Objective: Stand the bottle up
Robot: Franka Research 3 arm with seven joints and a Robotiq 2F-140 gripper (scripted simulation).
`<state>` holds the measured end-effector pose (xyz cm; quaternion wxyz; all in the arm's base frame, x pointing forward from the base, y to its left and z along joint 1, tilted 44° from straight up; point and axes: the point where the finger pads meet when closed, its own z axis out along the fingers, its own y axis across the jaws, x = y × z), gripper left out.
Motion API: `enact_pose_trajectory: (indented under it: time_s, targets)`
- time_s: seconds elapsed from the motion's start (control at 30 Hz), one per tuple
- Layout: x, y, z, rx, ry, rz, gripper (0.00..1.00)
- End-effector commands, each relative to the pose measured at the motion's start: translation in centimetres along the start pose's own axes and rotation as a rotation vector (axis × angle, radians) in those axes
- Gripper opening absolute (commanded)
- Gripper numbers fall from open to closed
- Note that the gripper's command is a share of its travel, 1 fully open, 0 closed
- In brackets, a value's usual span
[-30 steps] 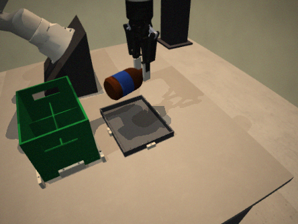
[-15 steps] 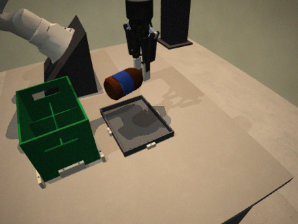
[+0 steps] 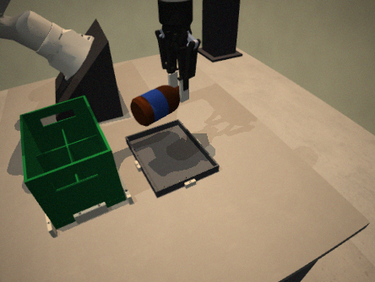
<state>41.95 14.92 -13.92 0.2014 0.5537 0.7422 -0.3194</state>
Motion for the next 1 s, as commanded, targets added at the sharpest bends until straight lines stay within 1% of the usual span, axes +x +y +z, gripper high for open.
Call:
enact_pose_trajectory:
  time_s: [0.0, 0.17, 0.6, 0.97]
  targets:
    - [0.01, 0.09, -0.32, -0.002, 0.001, 0.013, 0.0]
    - [0.01, 0.09, -0.32, -0.002, 0.001, 0.04, 0.0]
    - [0.01, 0.09, -0.32, -0.002, 0.001, 0.227, 0.0]
    - [0.01, 0.09, -0.33, -0.002, 0.002, 0.259, 0.0]
